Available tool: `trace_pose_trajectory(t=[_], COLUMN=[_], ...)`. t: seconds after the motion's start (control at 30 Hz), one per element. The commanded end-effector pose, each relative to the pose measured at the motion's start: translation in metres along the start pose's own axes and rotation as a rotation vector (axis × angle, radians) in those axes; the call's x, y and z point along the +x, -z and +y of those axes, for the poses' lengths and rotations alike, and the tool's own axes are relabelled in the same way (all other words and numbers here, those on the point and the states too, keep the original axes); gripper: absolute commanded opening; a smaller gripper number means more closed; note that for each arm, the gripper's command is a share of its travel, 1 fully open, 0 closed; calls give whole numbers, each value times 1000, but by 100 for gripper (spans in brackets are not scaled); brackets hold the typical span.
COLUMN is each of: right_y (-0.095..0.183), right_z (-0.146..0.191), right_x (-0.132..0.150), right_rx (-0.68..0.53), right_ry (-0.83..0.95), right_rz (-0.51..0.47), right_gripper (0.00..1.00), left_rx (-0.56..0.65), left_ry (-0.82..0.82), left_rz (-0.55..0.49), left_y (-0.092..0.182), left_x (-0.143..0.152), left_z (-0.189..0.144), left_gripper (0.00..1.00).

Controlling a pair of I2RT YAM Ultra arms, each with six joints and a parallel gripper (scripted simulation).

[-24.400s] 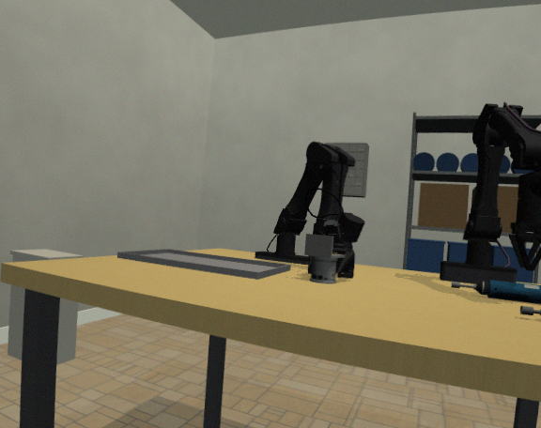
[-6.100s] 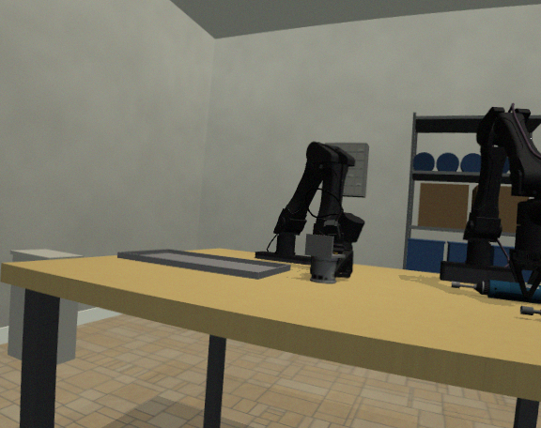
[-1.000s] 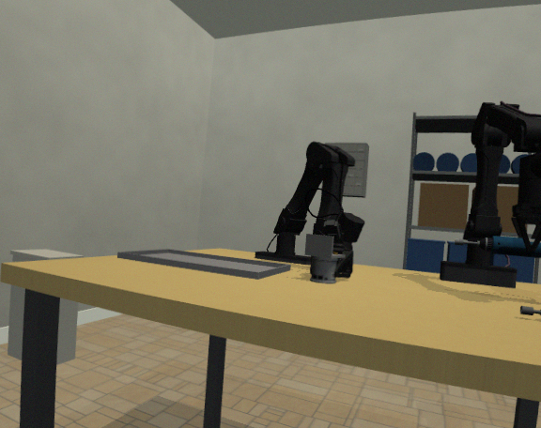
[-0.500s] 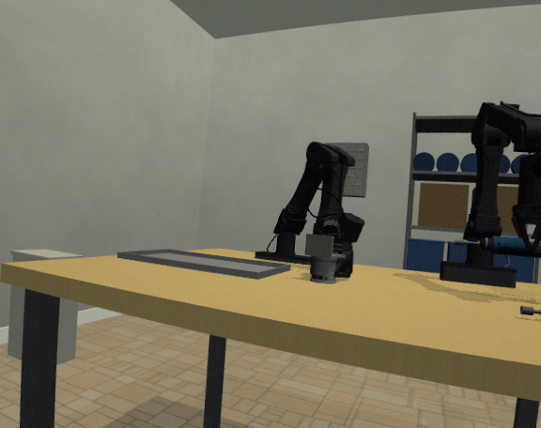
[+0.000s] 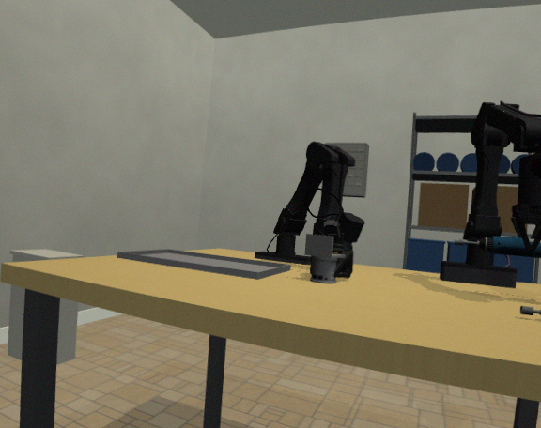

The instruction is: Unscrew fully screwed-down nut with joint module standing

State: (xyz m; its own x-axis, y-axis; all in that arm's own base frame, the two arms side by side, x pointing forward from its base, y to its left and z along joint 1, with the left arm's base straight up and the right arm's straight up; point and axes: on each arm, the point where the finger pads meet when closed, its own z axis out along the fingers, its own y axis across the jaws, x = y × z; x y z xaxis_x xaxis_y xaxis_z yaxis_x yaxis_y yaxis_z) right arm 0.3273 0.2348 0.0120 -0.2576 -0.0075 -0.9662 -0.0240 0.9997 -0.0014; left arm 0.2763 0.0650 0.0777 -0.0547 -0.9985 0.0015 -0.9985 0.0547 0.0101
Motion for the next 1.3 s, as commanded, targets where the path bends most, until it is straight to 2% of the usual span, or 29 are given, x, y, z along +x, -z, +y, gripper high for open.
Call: trace_pose_trajectory(t=[0.0, 0.53, 0.63, 0.7, 0.93, 1.0, 1.1, 1.17, 1.27], right_y=[-3, -3, -3, -3, -3, -3, -3, -3, -3], right_z=[2, 2, 2, 2, 2, 2, 2, 2, 2], right_x=[2, 2, 2, 2, 2, 2, 2, 2, 2], right_rx=[-3, -3, -3, -3, -3, -3, -3, -3, -3], right_ry=[2, 2, 2, 2, 2, 2, 2, 2, 2], right_rz=[11, 11, 11, 11, 11, 11, 11, 11, 11], right_gripper=[59, 59, 59, 59, 59, 59, 59, 59, 59], left_rx=[89, 95, 124, 97, 148, 189, 188, 168, 201], left_ry=[-11, -10, -67, -99, -209, -205, -191, -241, -288], left_rz=[-22, -21, -33, -27, -46, -59, -61, -56, -65], left_y=[23, 23, 21, 8, 1, 13, 13, 2, 2], left_x=[-3, -3, 4, 10, 22, 18, 14, 25, 31], left_z=[-17, -18, -26, -18, -30, -42, -41, -34, -41], left_gripper=[42, 42, 42, 42, 42, 42, 42, 42, 42])
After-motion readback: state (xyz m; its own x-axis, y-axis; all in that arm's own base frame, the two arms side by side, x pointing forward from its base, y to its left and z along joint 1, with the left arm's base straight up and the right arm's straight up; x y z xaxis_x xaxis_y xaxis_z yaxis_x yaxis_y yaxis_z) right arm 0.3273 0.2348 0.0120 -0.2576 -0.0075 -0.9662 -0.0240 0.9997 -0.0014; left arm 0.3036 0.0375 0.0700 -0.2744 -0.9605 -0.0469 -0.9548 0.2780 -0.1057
